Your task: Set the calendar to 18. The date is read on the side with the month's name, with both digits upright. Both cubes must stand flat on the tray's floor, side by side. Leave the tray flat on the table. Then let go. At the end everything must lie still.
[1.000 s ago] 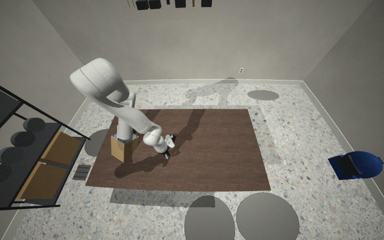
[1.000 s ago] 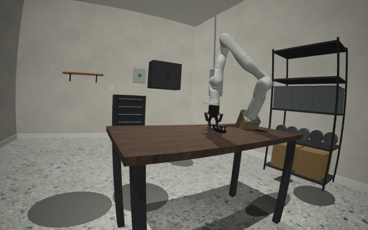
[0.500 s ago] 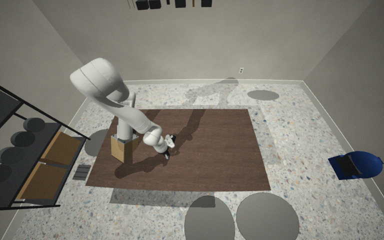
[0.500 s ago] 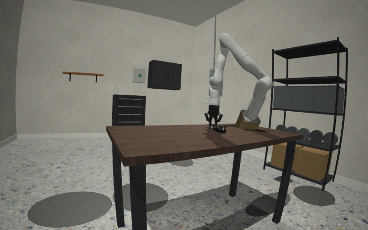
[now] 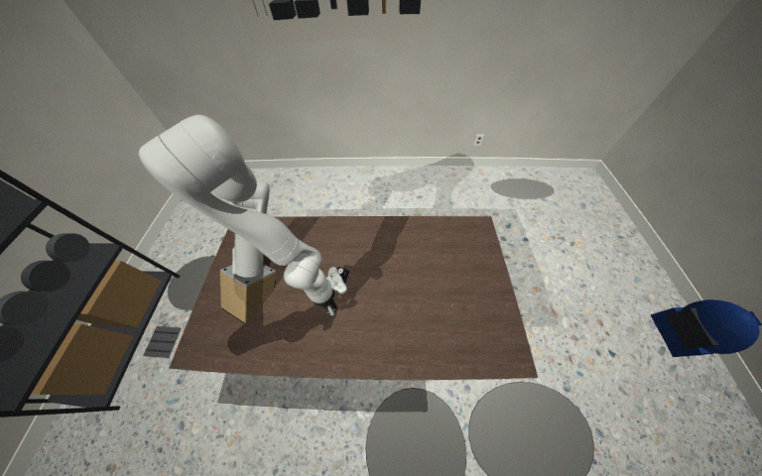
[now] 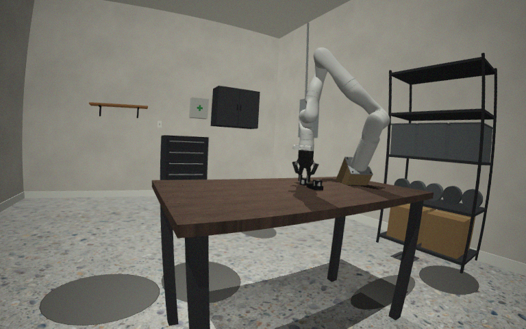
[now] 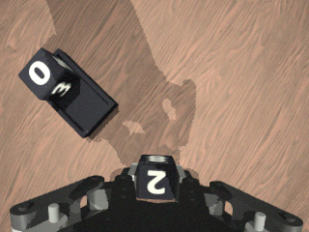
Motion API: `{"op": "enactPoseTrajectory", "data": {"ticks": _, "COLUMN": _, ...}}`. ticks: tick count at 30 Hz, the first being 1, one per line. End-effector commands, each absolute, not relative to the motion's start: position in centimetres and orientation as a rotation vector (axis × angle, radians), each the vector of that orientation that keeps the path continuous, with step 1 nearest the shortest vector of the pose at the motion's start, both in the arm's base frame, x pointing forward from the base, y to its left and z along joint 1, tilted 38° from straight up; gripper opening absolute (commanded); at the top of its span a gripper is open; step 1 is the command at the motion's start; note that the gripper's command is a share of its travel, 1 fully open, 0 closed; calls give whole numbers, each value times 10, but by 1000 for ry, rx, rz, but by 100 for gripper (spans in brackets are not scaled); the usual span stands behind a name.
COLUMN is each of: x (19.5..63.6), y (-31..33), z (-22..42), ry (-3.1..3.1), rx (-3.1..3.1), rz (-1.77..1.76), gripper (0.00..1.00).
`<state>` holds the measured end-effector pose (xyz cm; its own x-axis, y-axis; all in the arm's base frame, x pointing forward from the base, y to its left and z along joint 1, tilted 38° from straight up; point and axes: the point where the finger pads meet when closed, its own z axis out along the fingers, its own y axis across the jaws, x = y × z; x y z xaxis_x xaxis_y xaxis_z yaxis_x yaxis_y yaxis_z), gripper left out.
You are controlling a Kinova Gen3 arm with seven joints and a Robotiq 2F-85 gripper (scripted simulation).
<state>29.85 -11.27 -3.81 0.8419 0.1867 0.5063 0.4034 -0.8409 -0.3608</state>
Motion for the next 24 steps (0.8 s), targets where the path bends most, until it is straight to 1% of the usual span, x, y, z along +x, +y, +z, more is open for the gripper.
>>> {"op": "enactPoseTrajectory", "data": {"ticks": 1, "x": 299, "y": -113, "z": -38, "ry": -435, "rx": -2557, "rz": -638, "gripper": 28}}
{"op": "enactPoseTrajectory", "data": {"ticks": 13, "x": 298, "y": -114, "z": -37, "ry": -435, "rx": -2557, "rz": -638, "gripper": 28}}
{"op": "enactPoseTrajectory", "data": {"ticks": 24, "x": 289, "y": -127, "z": -16, "ry": -435, "rx": -2557, "rz": -638, "gripper": 28}}
